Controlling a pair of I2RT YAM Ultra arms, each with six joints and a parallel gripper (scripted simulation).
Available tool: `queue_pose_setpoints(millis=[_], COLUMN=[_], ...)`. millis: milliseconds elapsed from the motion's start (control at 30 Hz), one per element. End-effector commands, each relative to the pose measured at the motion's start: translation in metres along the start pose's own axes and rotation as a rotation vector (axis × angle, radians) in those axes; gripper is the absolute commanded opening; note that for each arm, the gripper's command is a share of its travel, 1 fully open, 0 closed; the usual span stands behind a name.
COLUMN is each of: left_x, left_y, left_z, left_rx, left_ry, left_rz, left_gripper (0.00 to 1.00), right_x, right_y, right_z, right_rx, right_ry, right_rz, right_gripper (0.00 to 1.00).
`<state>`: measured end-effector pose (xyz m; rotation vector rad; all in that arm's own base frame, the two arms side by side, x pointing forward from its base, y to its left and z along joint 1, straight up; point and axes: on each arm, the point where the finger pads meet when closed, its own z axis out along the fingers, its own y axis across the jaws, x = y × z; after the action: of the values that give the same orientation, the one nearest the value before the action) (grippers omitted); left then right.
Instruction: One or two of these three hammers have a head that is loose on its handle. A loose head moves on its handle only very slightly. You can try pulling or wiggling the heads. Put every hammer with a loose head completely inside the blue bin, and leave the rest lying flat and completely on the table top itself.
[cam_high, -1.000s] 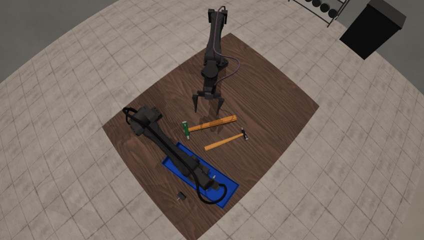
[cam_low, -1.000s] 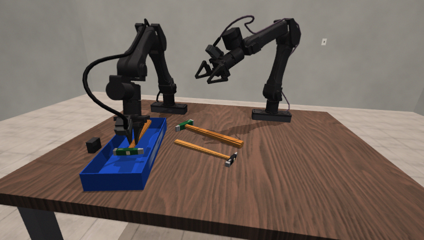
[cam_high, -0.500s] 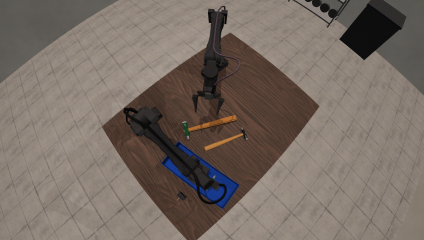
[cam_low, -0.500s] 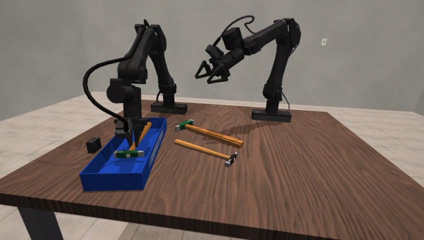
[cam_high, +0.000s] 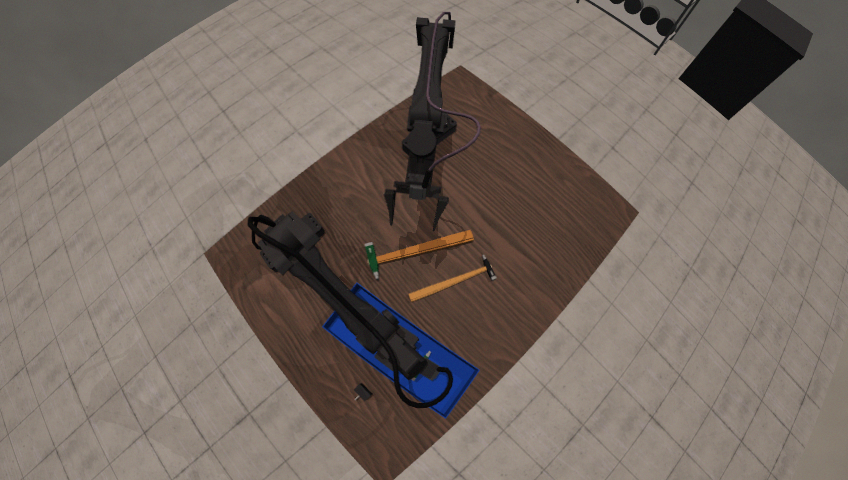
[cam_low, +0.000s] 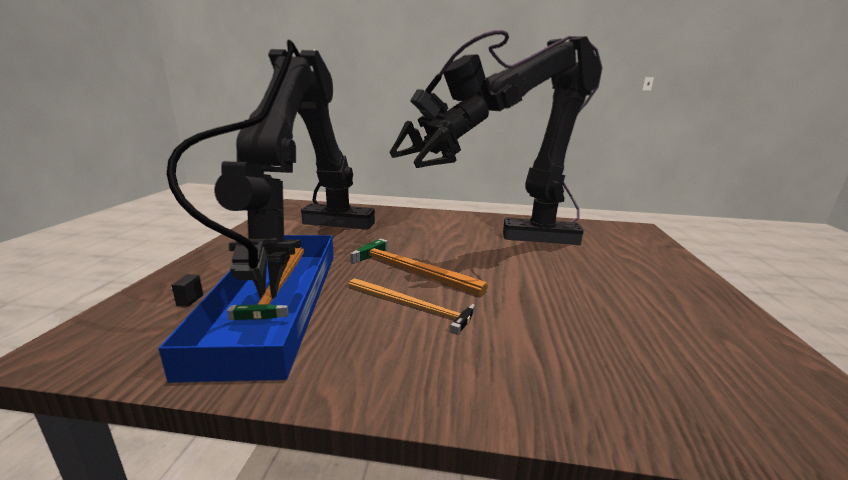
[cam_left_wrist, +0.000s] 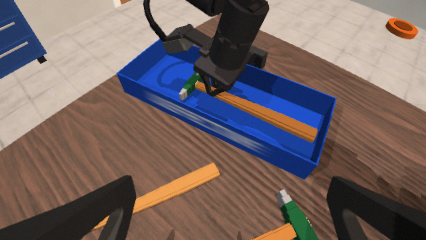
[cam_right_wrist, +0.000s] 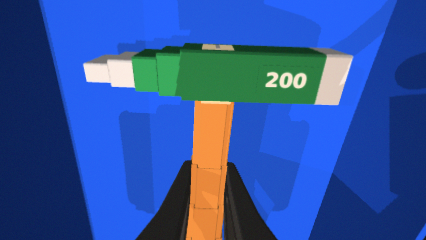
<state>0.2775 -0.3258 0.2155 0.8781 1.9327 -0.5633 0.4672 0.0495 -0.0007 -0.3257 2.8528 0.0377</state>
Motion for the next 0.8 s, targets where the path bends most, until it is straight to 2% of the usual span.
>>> queue_pose_setpoints(millis=[0,233,767], left_x=[-0.0152,-0.0152,-0.0152], left_y=[-0.0024,-0.0024,-0.0024], left_z=[-0.0002,-0.0002,-0.0002], left_rx=[0.001,0.001,0.001], left_ry=[-0.029,-0.029,-0.029], left_rz=[0.005,0.005,0.005], left_gripper=[1.0,1.0,1.0], right_x=[-0.0066,-0.0137,-0.0037], right_y=[-0.0014,-0.0019,-0.0005], right_z=[0.004,-0.0039,0.0043], right_rx=[-0.002,0.002,0.001], right_ry=[-0.037,-0.066,-0.054], right_rz=[0.013,0.012,0.012], right_gripper=[0.1,0.1,0.1])
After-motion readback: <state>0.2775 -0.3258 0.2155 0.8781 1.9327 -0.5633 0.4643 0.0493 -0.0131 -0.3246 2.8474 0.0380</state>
